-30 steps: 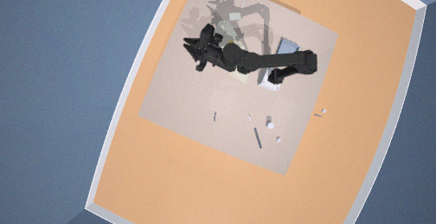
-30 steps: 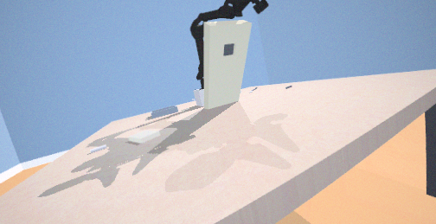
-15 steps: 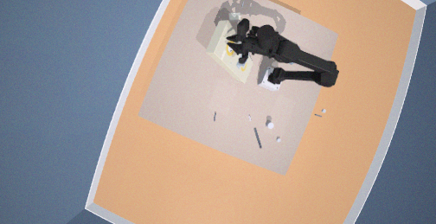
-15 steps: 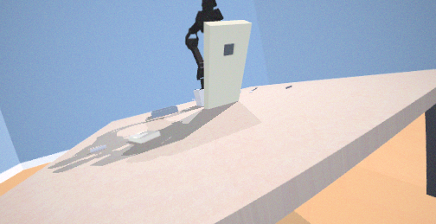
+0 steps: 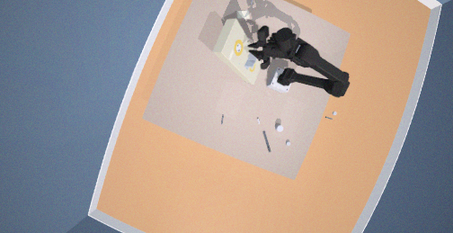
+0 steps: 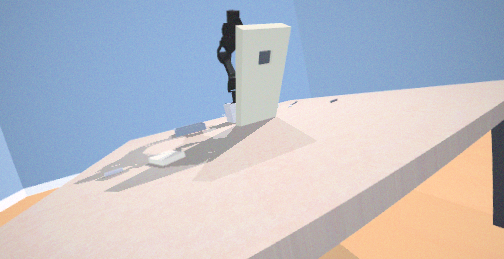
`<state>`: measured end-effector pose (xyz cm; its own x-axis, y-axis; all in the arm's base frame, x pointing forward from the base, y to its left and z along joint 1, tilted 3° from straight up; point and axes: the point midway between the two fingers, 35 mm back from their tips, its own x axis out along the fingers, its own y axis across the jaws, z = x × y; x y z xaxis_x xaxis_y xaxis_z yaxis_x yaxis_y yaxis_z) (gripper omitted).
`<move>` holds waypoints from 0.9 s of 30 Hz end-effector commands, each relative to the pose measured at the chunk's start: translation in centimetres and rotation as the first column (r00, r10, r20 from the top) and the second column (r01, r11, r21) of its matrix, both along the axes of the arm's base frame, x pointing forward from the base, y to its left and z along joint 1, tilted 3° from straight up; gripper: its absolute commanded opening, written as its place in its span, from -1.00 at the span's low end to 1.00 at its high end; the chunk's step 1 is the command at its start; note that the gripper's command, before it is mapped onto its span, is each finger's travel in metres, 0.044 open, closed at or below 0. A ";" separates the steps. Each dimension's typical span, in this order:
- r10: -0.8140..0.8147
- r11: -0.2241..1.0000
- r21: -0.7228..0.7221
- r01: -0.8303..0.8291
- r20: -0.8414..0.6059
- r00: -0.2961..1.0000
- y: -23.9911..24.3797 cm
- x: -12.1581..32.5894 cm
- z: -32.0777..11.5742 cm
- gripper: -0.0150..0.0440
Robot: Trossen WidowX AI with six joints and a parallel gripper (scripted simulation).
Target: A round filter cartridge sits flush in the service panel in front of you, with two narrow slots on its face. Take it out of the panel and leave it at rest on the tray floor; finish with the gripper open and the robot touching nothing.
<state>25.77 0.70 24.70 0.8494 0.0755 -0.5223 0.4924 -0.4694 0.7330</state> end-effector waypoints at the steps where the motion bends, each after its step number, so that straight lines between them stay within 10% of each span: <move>1: 0.008 1.000 0.001 -0.008 0.000 1.000 0.1 -0.1 -0.1 -0.11; 27: 0.008 1.000 0.001 -0.008 0.003 1.000 0.4 3.5 -2.1 -0.11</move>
<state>28.76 1.14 23.08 0.8520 0.0887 -0.5159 0.4940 -0.4625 0.7363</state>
